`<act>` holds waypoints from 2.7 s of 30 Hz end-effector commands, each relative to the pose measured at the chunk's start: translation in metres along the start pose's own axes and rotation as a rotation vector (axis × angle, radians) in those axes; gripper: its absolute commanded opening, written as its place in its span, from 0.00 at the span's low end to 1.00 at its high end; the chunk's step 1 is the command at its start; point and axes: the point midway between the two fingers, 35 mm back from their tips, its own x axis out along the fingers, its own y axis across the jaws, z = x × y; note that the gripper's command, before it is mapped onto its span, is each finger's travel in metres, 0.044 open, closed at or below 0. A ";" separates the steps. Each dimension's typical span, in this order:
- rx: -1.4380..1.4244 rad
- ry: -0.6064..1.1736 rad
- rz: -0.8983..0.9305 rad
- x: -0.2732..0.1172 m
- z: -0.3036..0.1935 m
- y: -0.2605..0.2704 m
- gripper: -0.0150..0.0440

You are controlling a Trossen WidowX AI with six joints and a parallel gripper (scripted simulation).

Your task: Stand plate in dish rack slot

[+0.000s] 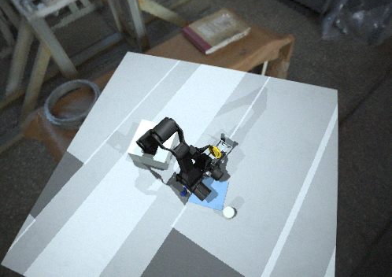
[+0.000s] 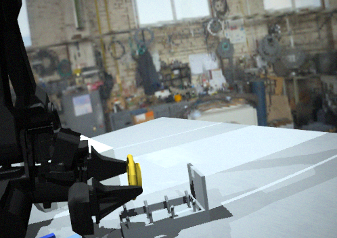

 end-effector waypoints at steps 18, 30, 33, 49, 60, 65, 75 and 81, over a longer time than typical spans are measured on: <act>-0.145 -0.122 -0.042 -0.006 0.002 0.003 0.25; -0.103 -0.108 -0.019 0.001 -0.013 0.000 0.25; -0.105 -0.109 -0.020 0.001 -0.016 -0.001 0.25; -0.110 -0.109 -0.022 0.005 -0.044 -0.002 0.25; -0.108 -0.107 -0.022 0.004 -0.040 -0.001 0.25; -0.112 -0.107 -0.022 0.004 -0.040 -0.001 0.39; -0.112 -0.107 -0.022 0.004 -0.040 -0.001 0.83; -0.112 -0.107 -0.022 0.004 -0.040 -0.001 0.93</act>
